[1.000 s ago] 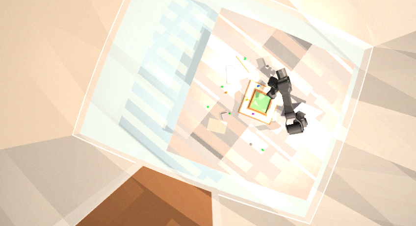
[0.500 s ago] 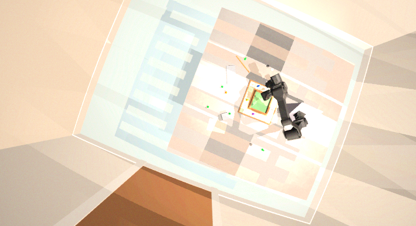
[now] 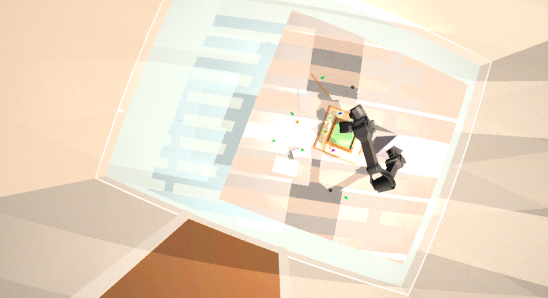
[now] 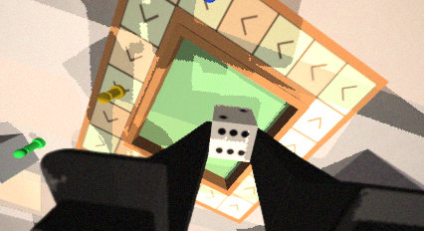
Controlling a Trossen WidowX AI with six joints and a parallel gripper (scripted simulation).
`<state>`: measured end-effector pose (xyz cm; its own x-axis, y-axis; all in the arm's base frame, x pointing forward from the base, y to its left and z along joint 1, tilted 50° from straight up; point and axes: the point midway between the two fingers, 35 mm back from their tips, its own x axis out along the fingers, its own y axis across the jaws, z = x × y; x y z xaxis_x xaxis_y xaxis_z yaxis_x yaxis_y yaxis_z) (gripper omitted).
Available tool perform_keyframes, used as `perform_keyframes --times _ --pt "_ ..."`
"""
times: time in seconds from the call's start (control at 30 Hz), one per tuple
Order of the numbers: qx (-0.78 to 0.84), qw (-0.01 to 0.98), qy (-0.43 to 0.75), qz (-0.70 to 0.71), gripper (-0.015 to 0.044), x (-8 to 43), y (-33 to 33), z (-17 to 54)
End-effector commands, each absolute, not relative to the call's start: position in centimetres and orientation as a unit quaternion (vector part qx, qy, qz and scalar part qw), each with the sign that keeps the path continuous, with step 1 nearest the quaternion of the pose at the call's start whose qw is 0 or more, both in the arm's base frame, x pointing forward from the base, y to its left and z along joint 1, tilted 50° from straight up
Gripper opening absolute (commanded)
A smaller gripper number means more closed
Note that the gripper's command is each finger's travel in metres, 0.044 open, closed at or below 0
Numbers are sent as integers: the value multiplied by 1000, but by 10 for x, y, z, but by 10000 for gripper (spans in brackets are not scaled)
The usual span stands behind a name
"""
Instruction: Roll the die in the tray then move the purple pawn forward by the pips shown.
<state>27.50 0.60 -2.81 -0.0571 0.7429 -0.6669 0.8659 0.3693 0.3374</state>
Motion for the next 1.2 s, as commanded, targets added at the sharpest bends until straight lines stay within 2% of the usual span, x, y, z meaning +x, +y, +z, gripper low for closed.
perform_keyframes --times 0.0,0.37,0.6,1.17 --pt "581 367 717 -116 0 274 16 -21" --pt "629 272 696 -215 0 270 41 -6" --pt "630 267 695 -223 0 270 42 -6" --pt "512 422 635 -396 0 257 47 -19"
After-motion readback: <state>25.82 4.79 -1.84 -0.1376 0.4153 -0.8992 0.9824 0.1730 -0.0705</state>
